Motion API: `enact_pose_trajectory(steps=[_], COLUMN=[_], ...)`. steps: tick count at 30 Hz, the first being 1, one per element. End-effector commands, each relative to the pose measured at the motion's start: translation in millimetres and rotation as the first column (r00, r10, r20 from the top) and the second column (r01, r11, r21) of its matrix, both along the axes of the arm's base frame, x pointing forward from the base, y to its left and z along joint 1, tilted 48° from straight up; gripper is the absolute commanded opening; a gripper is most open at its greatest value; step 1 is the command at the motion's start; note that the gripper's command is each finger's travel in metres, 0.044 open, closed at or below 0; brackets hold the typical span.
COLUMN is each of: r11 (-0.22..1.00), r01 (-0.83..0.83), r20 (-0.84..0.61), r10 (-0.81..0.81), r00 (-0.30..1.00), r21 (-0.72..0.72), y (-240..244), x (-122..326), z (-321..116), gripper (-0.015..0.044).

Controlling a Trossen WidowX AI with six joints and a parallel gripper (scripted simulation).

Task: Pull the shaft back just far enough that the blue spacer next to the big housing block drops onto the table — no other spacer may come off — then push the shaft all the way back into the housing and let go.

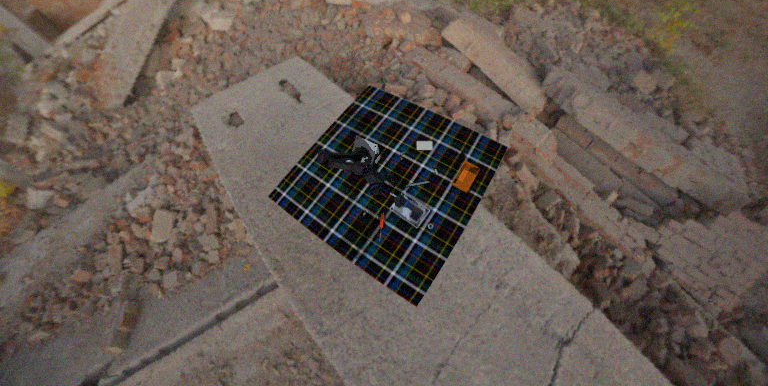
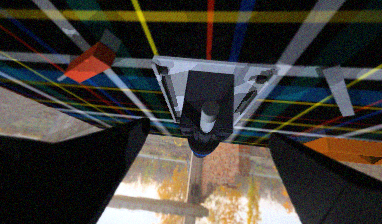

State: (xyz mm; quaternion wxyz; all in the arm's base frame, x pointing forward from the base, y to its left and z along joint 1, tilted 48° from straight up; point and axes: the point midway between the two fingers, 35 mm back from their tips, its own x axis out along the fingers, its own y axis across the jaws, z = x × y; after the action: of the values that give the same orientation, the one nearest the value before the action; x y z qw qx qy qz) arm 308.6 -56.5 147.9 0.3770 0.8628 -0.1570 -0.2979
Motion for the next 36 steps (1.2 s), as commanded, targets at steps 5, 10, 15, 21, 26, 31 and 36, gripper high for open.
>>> enact_pose_trajectory(steps=[5,10,15,21,26,31,36], r11=[1.000,1.000,1.000,1.000,1.000,1.000,1.000], r01=[-0.002,-0.002,-0.002,-0.002,-0.002,-0.002,-0.002], r20=[0.001,0.001,0.001,0.002,0.002,0.003,0.003], r10=[0.002,0.002,0.002,0.002,0.002,0.002,0.002], r00=[1.000,1.000,1.000,1.000,1.000,1.000,1.000], r21=[0.004,0.004,0.004,0.004,0.004,0.003,0.003], y=[0.4,-0.2,-3.0,-7.3,-11.1,-15.2,-19.3], x=[0.7,2.0,7.5,15.2,21.4,27.5,33.1], z=[-0.3,-0.8,-3.0,-6.5,-9.6,-13.0,-16.4], gripper=[0.0440,0.0440,0.0440,0.0440,0.0440,0.0440,0.0440])
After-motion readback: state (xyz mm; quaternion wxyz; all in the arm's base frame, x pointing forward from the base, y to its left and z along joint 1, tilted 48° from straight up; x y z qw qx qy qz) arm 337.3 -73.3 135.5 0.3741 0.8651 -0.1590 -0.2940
